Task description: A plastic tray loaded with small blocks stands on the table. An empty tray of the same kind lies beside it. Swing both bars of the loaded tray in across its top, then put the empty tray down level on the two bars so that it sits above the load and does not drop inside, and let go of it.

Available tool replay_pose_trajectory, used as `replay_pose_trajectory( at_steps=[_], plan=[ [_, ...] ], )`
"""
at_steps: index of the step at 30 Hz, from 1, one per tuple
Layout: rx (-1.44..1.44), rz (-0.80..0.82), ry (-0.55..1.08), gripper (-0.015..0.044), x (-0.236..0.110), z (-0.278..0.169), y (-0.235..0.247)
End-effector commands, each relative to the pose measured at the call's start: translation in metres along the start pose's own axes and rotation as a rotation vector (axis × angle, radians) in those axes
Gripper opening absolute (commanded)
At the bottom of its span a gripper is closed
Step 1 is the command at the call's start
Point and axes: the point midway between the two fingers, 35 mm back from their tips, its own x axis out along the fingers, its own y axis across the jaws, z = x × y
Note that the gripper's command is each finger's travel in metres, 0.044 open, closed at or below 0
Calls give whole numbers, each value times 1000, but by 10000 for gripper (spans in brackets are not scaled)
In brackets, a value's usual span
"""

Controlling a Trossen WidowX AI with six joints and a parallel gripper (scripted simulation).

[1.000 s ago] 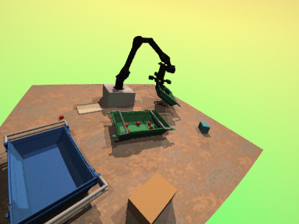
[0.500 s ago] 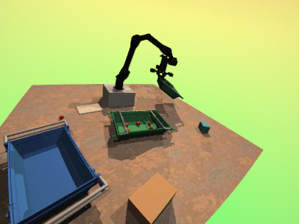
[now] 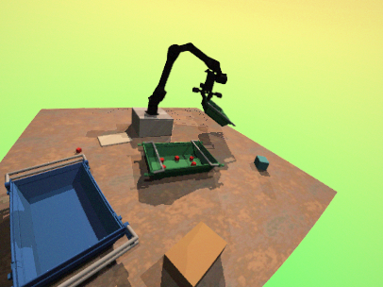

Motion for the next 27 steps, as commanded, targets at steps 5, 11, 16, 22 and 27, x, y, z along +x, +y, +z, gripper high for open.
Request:
replay_pose_trajectory(
  at_steps=[5, 11, 16, 22, 27],
  plan=[
    [-1, -30, -6, 0, -8, 1, -4],
    [-1, -30, -6, 0, -8, 1, -4],
    [-1, -30, -6, 0, -8, 1, -4],
    [45, -29, -4, 0, -7, -16, -9],
    [97, -28, -2, 0, -7, -34, -13]
  ],
)
